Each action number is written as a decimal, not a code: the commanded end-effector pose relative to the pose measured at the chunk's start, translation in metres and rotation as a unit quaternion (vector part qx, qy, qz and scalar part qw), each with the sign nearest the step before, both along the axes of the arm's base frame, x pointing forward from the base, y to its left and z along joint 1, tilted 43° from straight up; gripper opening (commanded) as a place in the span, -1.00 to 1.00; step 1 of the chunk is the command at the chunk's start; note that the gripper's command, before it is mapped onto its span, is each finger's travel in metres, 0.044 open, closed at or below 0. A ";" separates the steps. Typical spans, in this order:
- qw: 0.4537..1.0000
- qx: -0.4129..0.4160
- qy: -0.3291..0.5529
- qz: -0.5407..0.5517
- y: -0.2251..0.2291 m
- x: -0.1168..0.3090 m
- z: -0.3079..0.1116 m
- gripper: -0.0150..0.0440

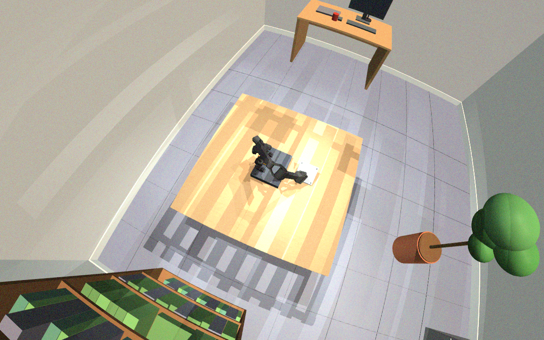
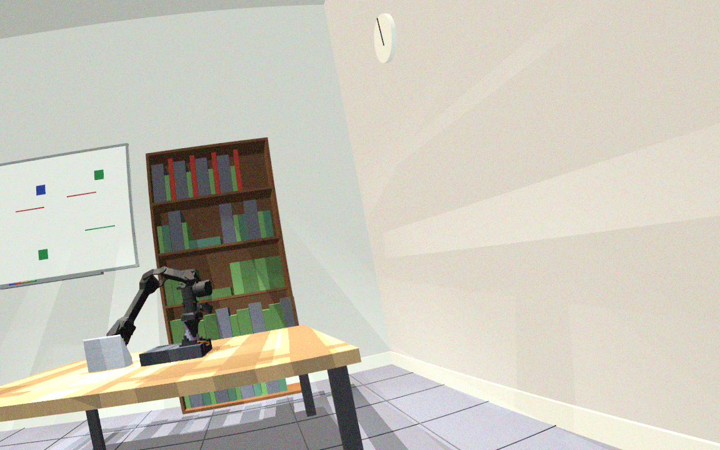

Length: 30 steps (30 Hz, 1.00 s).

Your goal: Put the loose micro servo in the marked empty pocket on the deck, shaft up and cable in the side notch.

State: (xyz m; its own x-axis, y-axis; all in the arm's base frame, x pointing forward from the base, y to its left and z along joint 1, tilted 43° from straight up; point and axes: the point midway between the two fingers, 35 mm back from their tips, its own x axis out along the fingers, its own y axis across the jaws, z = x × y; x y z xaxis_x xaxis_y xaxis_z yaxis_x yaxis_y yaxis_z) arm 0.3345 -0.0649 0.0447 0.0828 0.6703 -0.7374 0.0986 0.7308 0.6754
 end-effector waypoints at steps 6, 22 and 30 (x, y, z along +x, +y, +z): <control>1.000 0.000 0.001 -0.003 0.006 0.000 -0.006 -0.49; 1.000 0.000 0.001 -0.003 0.011 0.001 -0.012 -0.05; 1.000 0.000 0.001 -0.003 -0.007 -0.002 0.008 0.14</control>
